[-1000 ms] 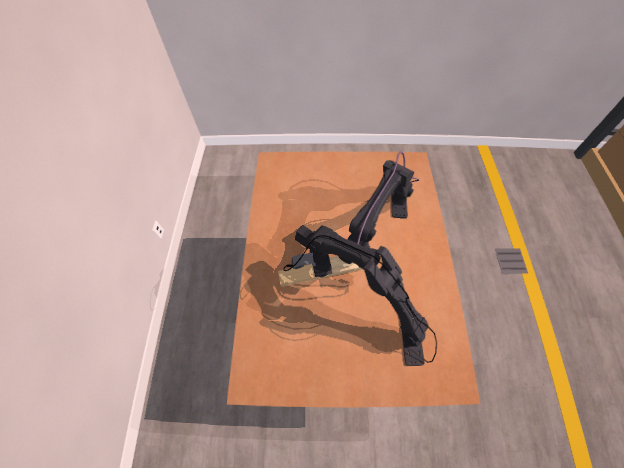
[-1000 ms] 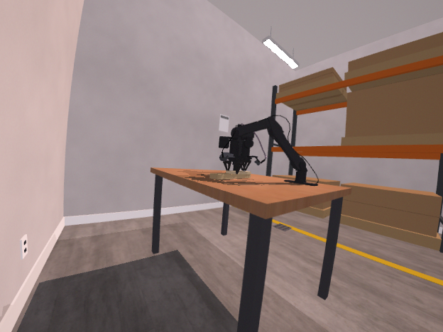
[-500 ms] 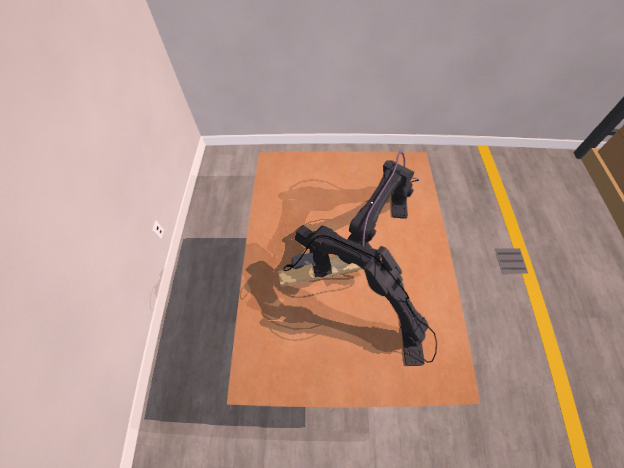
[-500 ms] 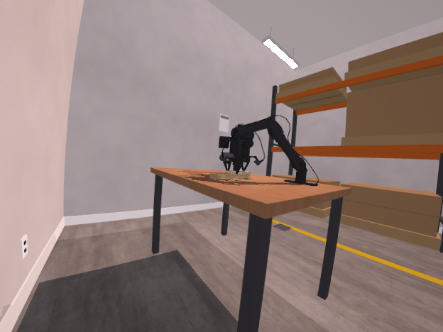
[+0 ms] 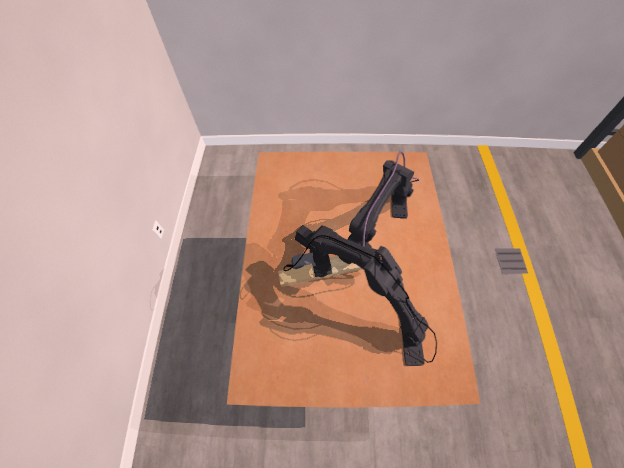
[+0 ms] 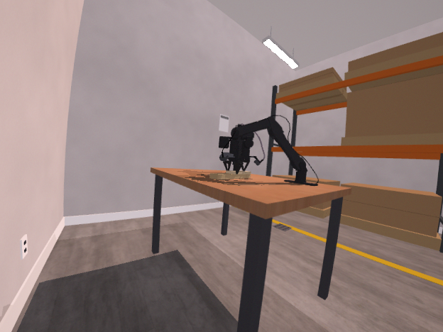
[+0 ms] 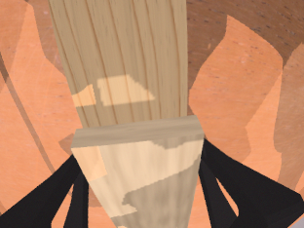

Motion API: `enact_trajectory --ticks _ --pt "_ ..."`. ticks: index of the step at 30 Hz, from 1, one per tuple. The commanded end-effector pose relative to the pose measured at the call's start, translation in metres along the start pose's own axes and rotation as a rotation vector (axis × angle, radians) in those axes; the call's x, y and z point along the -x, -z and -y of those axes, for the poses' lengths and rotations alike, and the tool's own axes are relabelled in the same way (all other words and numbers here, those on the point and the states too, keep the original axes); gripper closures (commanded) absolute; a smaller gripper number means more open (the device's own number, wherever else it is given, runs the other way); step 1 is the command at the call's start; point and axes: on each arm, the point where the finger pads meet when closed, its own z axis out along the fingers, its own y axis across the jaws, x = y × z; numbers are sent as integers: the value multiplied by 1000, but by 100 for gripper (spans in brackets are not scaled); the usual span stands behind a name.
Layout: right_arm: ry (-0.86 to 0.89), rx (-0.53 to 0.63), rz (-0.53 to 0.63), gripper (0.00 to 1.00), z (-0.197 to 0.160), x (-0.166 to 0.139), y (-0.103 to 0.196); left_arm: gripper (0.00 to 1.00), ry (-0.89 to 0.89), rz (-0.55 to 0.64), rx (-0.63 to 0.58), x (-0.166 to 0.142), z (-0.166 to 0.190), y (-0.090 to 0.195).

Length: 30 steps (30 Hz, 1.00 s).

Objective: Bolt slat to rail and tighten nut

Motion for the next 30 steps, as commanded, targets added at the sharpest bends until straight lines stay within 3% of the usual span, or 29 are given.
enact_trajectory --ticks 1,4,5,12,30 --pt "6 -12 19 66 2 3 10 28 2 10 -9 1 1 5" --pt "6 -12 19 66 2 3 10 28 2 10 -9 1 1 5" --pt "5 -12 15 77 2 2 9 28 2 10 -9 1 1 5" --pt "0 -13 4 87 2 1 4 28 2 10 -9 1 1 5" --pt "0 -13 4 89 2 1 4 28 2 10 -9 1 1 5"
